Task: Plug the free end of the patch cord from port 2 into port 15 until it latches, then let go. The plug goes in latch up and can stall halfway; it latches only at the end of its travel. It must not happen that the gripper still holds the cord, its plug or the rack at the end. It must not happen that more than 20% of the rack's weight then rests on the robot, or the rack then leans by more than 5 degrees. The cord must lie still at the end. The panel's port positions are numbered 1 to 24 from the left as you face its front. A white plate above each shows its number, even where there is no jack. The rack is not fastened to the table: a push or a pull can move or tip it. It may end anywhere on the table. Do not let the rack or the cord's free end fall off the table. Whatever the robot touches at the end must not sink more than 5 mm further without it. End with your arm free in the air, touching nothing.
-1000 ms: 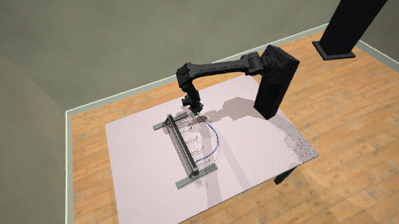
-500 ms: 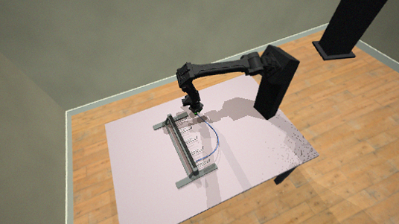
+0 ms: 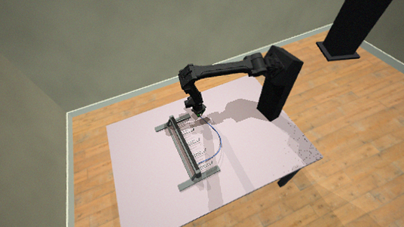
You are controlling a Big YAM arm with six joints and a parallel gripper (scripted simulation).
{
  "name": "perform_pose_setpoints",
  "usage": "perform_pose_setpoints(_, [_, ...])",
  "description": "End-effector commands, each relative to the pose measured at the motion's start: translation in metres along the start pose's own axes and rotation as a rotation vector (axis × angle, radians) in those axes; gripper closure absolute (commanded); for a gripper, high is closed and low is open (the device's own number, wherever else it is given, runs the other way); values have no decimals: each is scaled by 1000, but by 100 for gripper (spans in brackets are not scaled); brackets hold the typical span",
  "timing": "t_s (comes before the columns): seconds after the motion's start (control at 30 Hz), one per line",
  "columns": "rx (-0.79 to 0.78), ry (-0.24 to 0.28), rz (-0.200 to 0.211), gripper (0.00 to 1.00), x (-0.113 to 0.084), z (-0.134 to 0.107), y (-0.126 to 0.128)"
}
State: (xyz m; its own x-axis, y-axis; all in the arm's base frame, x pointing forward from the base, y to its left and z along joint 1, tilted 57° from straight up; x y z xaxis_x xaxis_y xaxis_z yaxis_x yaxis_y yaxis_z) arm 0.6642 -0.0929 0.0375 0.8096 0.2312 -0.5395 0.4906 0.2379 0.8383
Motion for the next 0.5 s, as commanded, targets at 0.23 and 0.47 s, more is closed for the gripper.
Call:
perform_pose_setpoints(0.23, [6,6,-1,64,12,-7,-2])
perform_pose_setpoints(0.47, [6,6,-1,64,13,-7,-2])
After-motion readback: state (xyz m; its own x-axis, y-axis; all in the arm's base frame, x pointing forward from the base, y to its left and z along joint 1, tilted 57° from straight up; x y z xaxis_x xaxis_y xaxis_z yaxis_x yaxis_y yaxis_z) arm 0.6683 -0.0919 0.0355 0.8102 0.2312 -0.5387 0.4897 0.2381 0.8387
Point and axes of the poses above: the point where the finger pads meet when closed, its own x axis out along the fingers, its own y axis across the jaws, z = x × y, the point moved 2 cm from there along -x, back along the fingers, and after that the axes turned 5 degrees about x, right-handed, at the moved point
